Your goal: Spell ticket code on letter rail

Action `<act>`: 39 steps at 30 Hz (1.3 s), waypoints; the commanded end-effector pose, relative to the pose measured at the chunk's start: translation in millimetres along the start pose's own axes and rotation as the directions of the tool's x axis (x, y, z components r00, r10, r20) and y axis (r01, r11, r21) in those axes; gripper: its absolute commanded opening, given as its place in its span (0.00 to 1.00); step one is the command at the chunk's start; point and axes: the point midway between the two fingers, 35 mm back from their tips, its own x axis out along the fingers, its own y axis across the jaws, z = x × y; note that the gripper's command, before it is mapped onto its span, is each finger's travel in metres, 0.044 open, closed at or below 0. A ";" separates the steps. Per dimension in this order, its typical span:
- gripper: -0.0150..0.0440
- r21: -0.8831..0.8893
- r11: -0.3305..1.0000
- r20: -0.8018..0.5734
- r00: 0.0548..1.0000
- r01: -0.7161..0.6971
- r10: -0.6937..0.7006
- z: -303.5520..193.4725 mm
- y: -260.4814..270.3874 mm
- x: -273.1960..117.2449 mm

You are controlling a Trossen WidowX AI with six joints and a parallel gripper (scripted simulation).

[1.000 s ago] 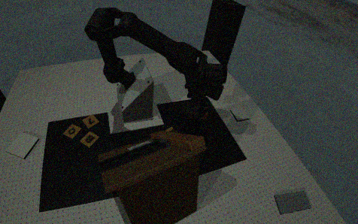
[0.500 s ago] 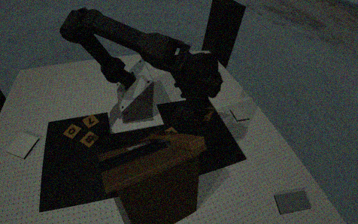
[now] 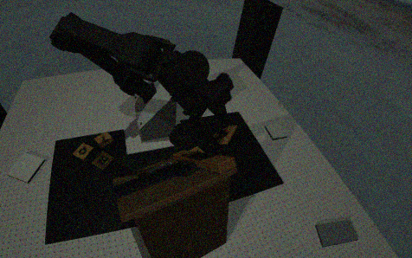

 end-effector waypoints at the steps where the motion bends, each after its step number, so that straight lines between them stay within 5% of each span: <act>1: 0.25 0.018 1.000 0.045 0.999 0.007 -0.008 4.6 -17.2 -13.3; 19: 0.25 0.150 0.973 0.139 0.970 0.176 -0.197 -28.0 -140.7 -71.3; 39: 0.25 0.223 0.880 0.091 0.889 0.420 -0.448 -116.7 -245.2 -141.0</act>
